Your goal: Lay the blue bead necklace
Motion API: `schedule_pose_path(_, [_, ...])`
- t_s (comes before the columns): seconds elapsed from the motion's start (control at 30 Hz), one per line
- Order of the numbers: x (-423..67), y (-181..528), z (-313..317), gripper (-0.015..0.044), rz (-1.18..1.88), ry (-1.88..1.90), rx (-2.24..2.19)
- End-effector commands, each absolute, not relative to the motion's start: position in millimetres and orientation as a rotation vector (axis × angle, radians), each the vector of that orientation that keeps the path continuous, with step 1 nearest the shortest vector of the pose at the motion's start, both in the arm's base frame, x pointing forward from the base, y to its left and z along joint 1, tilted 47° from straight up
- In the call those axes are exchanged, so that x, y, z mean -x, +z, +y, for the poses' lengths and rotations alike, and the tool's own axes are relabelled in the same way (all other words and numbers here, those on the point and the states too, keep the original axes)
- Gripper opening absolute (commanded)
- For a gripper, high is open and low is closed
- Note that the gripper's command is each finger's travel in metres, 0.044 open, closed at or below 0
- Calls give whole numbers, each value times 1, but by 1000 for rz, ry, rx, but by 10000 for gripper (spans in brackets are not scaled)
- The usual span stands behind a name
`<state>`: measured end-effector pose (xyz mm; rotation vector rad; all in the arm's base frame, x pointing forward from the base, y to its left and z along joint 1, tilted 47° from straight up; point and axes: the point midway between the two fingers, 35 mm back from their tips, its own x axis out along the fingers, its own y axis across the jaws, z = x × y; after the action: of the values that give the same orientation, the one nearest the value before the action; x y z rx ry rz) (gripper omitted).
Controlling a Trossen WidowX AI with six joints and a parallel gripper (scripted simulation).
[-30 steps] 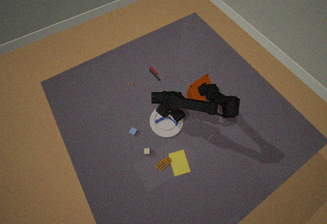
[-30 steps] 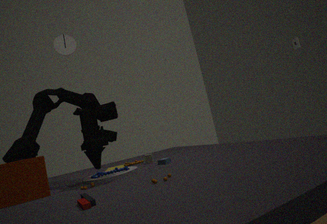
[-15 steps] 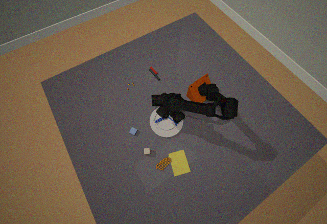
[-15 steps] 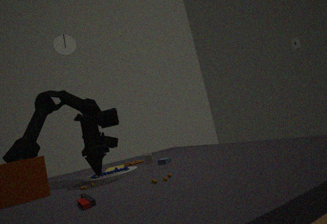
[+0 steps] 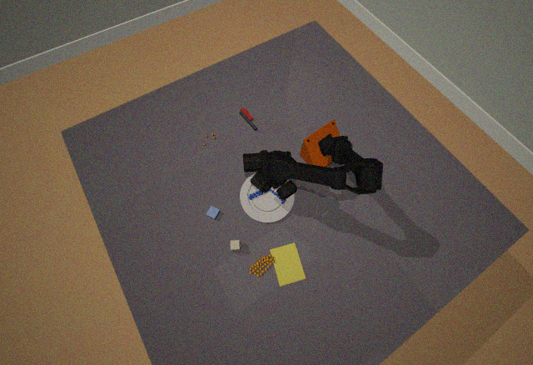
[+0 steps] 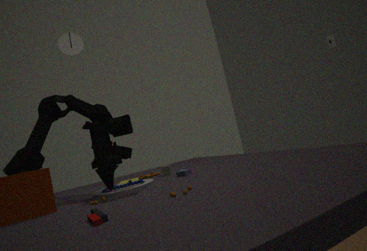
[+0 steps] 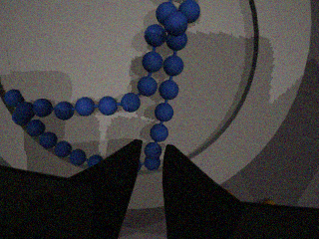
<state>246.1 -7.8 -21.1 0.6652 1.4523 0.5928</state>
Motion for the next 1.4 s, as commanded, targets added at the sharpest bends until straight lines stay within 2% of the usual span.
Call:
schedule_pose_path(0.0, [-246, -21, -8, 0, 1452, 593, -664])
schedule_pose_path(1.37, [-239, -27, -20, 0, 1454, 591, -672])
